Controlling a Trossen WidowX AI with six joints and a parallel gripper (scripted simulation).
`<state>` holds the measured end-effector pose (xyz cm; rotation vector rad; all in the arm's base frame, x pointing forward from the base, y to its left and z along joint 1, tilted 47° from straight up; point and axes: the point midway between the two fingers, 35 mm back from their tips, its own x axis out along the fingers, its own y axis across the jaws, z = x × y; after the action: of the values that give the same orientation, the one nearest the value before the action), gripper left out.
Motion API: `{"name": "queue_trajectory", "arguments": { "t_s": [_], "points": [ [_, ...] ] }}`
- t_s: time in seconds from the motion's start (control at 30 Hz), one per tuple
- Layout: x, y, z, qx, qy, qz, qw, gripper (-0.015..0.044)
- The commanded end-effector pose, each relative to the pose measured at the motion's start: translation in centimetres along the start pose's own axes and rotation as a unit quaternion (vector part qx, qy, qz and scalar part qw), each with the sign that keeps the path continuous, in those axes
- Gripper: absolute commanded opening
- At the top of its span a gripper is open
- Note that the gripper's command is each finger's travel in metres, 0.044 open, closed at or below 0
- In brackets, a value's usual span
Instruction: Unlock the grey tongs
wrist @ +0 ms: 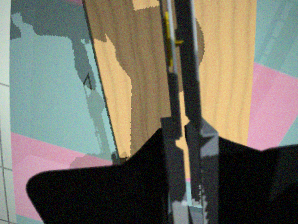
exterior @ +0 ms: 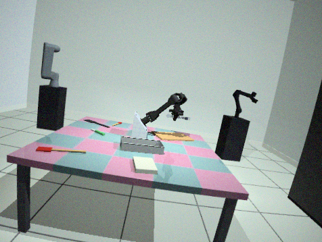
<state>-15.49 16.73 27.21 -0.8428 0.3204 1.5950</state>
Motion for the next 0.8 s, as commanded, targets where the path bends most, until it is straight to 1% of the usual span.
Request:
{"name": "queue_trajectory", "arguments": {
  "t_s": [0.0,0.2,0.77],
  "points": [
    [-0.1,-0.1,0.0,0.004,0.005,-0.001,1.0,-0.015],
    [0.2,0.0,0.0,0.004,0.005,-0.001,1.0,-0.015],
    [2.8,0.6,0.0,0.006,0.011,0.0,1.0,-0.015]
  ]
}}
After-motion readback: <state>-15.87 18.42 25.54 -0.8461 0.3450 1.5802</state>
